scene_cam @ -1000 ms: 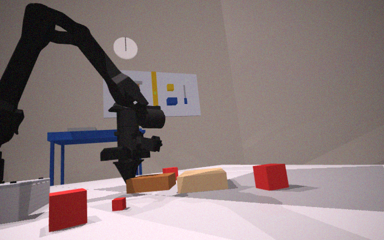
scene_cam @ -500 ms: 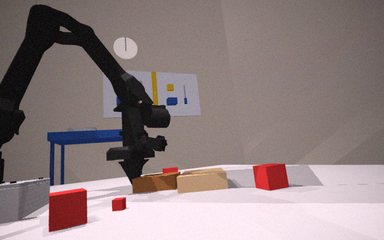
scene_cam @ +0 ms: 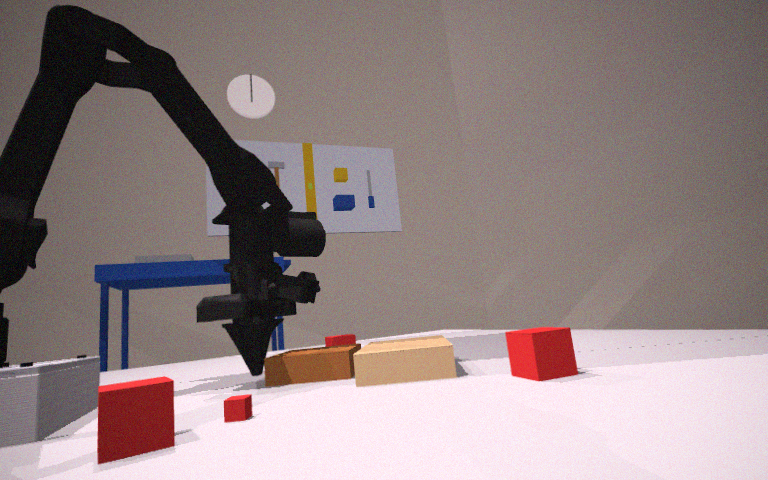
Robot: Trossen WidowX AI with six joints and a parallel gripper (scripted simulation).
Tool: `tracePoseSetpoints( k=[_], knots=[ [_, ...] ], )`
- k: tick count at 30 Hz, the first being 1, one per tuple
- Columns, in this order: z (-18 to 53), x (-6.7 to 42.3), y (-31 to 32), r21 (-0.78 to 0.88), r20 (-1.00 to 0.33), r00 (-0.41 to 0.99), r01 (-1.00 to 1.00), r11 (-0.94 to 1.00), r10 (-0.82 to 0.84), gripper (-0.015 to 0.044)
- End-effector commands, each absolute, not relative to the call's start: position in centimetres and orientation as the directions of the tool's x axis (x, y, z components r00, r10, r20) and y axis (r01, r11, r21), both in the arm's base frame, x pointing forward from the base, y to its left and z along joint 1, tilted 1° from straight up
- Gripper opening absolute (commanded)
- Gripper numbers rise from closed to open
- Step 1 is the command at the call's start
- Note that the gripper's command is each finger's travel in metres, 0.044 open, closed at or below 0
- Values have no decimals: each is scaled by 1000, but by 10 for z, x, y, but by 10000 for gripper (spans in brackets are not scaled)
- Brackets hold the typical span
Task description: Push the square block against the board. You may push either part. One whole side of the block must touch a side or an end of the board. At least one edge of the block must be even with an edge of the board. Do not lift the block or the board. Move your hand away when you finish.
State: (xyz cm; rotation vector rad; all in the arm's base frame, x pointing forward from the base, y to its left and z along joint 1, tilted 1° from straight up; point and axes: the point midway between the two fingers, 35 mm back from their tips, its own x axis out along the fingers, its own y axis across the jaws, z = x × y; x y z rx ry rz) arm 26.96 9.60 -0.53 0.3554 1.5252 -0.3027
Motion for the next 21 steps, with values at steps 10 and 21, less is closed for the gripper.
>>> tracePoseSetpoints(
  k=[10, 21],
  knots=[
    [-7, 248, 103, 32, -999, 24, 412, 910, 24, 0],
    [48, 247, 103, 32, -999, 25, 412, 910, 24, 0]
  ],
)
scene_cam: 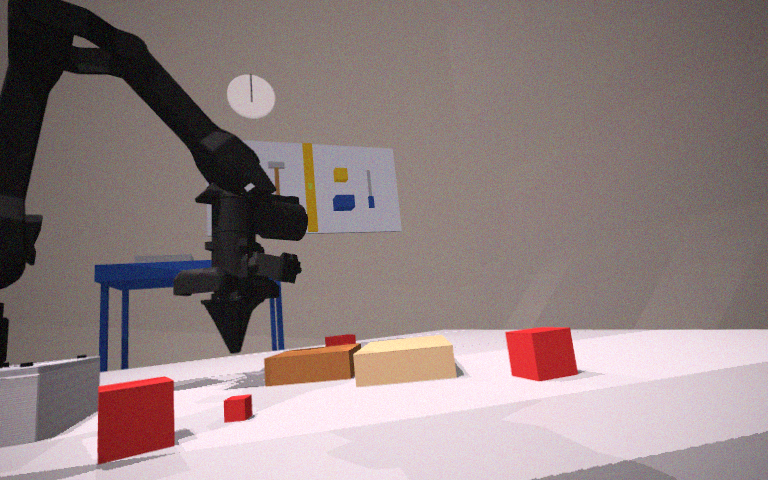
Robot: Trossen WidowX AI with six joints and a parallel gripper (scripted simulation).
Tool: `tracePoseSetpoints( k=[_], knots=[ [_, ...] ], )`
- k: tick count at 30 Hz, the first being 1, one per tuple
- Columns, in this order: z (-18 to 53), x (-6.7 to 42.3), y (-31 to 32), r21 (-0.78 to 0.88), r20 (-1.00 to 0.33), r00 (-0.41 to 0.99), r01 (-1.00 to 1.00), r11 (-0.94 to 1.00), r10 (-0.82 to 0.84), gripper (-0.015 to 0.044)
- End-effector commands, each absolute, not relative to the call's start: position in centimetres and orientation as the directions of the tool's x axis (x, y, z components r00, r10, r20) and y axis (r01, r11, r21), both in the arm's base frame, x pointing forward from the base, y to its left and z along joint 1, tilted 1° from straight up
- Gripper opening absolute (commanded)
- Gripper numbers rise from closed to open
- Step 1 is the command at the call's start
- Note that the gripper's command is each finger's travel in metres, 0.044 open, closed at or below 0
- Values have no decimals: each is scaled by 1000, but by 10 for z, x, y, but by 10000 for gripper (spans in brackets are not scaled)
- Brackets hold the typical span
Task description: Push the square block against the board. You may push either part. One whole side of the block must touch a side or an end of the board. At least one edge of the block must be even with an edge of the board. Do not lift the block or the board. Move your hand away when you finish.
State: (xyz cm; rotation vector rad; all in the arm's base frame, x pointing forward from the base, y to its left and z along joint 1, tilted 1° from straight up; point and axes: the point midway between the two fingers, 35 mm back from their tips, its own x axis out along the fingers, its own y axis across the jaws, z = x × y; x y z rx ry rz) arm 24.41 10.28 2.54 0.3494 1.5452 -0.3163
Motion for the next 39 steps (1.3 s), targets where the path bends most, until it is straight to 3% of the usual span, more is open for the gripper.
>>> tracePoseSetpoints(
  k=[1, 13, 18, 39],
  knots=[
    [48, 247, 103, 32, -999, 25, 412, 910, 24, 0],
    [45, 270, 87, 32, -999, 27, 412, 910, 23, 0],
    [-7, 271, 90, 31, -999, 26, 416, 909, 23, 0],
    [-5, 290, 83, 32, -999, 28, 416, 909, 22, 0]
  ],
)
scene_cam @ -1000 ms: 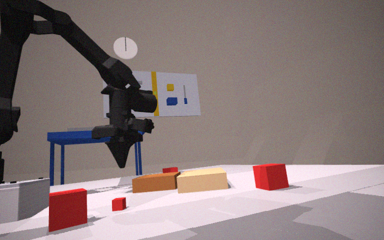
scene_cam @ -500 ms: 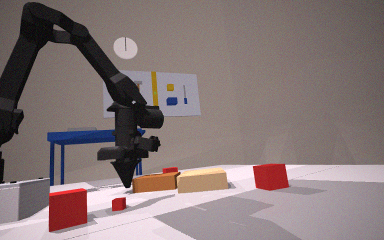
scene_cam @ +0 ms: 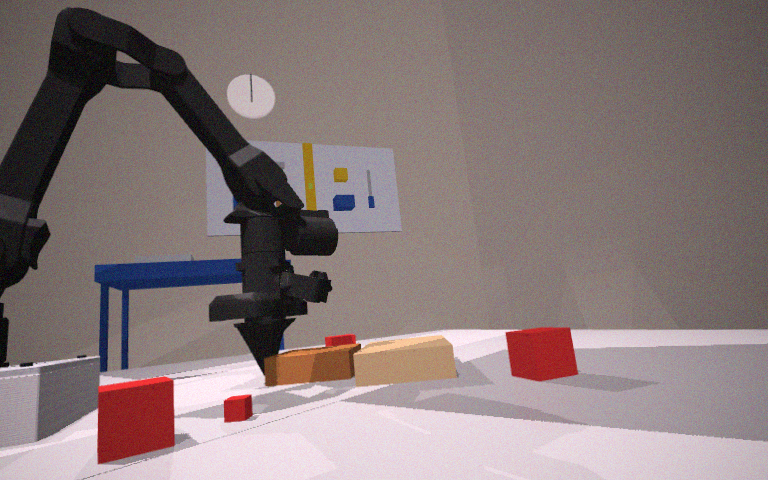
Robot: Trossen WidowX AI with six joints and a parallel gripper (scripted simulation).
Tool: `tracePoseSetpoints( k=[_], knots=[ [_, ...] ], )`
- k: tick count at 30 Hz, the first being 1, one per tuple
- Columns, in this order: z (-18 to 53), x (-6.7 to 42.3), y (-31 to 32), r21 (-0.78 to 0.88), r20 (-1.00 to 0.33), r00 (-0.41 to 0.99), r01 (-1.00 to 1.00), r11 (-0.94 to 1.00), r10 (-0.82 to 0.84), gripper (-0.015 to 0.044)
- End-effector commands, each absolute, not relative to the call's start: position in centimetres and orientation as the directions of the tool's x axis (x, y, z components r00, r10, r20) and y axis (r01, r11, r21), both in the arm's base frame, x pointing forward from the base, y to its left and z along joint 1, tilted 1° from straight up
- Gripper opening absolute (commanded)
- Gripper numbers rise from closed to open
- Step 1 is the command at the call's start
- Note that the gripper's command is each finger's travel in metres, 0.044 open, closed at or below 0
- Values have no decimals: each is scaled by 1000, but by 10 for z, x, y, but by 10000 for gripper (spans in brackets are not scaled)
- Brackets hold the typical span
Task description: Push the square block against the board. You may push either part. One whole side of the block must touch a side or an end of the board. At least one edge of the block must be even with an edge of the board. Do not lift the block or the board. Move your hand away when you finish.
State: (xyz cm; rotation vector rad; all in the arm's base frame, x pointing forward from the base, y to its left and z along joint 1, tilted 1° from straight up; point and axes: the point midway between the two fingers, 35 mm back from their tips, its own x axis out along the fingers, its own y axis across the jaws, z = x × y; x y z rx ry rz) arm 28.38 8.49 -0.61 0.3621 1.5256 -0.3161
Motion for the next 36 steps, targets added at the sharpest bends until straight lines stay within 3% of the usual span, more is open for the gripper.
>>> tracePoseSetpoints(
  k=[1, 16, 36],
  knots=[
    [-5, 292, 83, 32, -999, 28, 416, 909, 22, 0],
    [-4, 310, 75, 32, -999, 30, 416, 909, 21, 0],
    [-5, 283, 88, 32, -999, 27, 416, 909, 22, 0]
  ],
)
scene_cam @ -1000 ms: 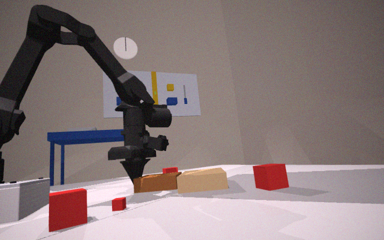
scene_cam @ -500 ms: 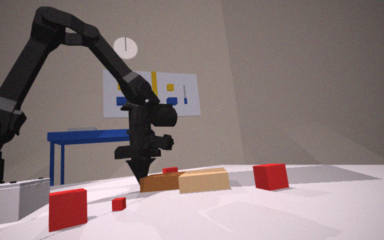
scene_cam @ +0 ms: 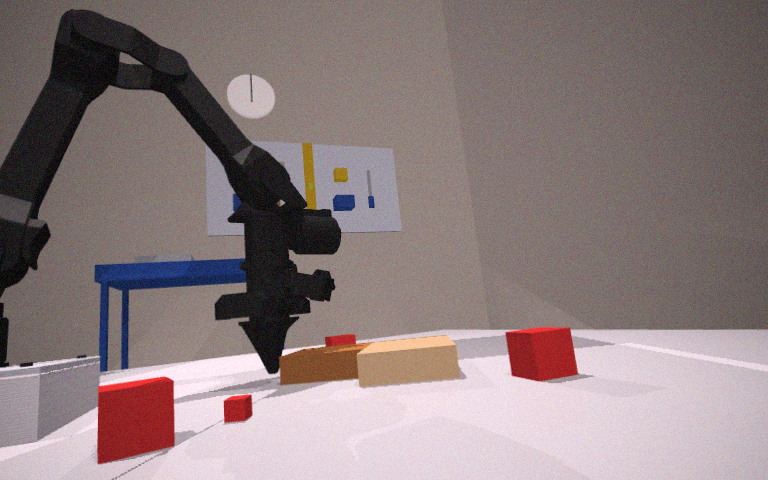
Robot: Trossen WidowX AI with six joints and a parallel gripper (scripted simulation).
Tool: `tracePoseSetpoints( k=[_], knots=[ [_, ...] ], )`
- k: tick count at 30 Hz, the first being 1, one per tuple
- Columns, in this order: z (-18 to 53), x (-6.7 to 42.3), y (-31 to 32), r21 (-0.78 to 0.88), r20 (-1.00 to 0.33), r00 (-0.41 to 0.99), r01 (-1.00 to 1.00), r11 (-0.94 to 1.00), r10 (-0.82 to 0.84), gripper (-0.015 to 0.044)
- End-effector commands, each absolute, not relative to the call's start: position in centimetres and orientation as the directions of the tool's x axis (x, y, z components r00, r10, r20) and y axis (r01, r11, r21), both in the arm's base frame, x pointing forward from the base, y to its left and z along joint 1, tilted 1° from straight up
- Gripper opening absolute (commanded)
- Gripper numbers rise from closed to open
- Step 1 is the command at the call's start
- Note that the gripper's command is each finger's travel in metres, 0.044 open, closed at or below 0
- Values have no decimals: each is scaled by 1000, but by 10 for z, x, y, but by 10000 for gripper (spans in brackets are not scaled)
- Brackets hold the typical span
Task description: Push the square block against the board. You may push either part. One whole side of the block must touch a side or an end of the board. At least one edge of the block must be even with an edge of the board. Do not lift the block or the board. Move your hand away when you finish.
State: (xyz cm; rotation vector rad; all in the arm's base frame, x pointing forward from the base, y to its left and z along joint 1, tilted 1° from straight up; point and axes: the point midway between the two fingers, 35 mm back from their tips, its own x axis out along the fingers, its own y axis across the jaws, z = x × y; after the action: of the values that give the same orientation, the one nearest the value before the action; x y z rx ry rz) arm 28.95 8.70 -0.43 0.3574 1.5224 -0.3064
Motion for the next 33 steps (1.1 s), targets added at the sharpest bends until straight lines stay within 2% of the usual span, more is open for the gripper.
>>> tracePoseSetpoints(
  k=[1, 16, 21, 27, 33],
  knots=[
    [-5, 281, 89, 32, -999, 27, 416, 909, 22, 0],
    [-7, 261, 97, 32, -999, 25, 416, 909, 23, 0],
    [46, 264, 96, 32, -999, 26, 415, 909, 24, 0],
    [49, 264, 96, 32, -999, 26, 416, 909, 23, 0],
    [46, 276, 86, 38, -999, 37, 267, 963, 29, 0]
  ],
)
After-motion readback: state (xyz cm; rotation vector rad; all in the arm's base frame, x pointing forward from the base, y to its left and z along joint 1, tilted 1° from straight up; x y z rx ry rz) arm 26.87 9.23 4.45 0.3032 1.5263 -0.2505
